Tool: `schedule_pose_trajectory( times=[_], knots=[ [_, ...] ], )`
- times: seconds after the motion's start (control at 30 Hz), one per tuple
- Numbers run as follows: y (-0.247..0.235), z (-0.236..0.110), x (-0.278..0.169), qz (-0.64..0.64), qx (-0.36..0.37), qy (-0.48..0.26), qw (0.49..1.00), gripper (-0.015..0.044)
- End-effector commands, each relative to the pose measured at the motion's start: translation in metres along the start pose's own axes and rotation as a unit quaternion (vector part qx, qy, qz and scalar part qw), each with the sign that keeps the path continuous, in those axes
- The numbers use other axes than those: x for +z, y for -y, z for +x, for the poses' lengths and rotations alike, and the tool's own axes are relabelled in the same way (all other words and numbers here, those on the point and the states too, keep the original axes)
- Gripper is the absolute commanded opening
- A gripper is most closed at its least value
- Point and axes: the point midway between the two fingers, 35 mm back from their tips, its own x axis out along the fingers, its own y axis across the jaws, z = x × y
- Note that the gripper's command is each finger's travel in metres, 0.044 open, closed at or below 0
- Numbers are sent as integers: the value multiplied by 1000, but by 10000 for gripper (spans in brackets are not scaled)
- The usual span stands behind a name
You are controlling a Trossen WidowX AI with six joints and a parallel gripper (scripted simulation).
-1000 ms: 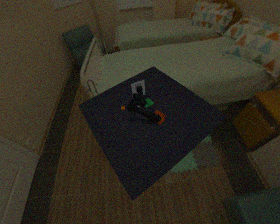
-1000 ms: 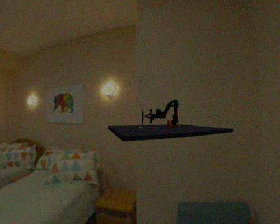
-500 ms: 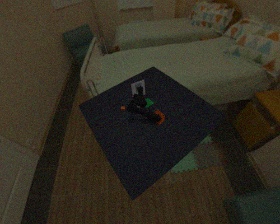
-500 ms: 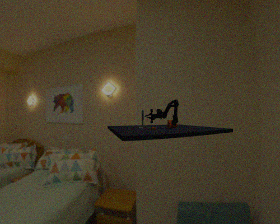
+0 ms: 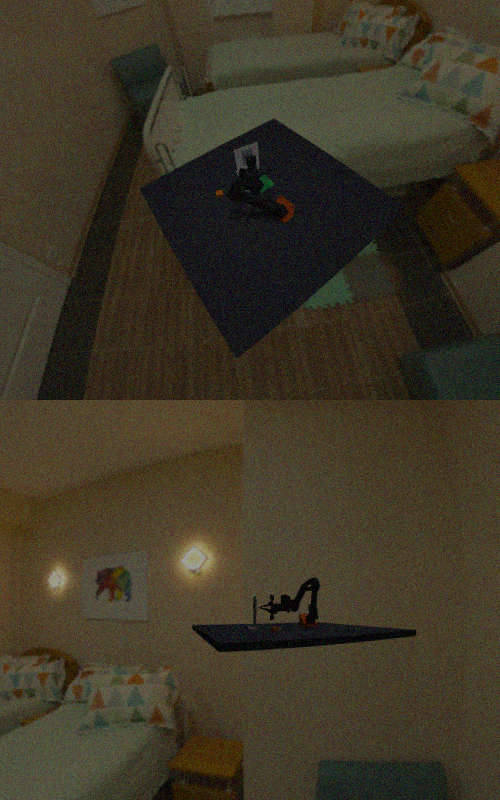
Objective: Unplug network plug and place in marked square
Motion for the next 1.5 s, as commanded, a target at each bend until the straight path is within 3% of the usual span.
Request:
schedule_pose_trajectory(
  times=[0.0,1.47],
  knots=[
    [2,-3,0,0,-2,3,1000,0],
    [1,-26,-12,0,-1,2,1000,0]
  ],
)
